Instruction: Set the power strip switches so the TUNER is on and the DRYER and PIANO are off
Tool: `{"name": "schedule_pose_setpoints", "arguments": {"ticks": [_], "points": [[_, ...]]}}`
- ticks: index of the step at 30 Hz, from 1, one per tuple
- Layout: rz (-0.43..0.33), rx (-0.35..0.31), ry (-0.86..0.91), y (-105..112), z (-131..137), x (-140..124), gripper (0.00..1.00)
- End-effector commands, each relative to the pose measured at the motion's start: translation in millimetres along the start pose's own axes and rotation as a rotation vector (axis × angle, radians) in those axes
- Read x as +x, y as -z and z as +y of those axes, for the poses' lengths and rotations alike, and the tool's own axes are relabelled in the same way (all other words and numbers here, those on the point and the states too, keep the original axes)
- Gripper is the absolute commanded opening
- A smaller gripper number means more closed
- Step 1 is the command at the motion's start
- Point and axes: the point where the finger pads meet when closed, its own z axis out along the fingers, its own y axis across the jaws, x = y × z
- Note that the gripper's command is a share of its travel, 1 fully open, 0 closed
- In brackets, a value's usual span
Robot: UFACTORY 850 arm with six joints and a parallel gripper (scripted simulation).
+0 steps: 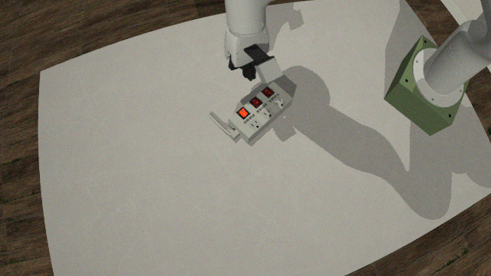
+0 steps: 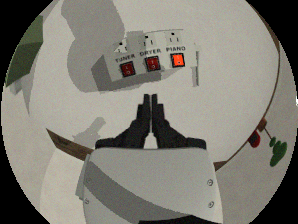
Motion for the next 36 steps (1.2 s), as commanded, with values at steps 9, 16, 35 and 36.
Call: {"name": "schedule_pose_setpoints", "arguments": {"ticks": [9, 16, 35, 36], "points": [[-0.003, 0.003, 0.0, -43, -2, -9, 0.0], [-0.003, 0.004, -0.001, -47, -2, -9, 0.0], [-0.003, 0.004, -0.001, -47, -2, -9, 0.0], [-0.003, 0.004, -0.001, -47, -2, -9, 0.0]]}}
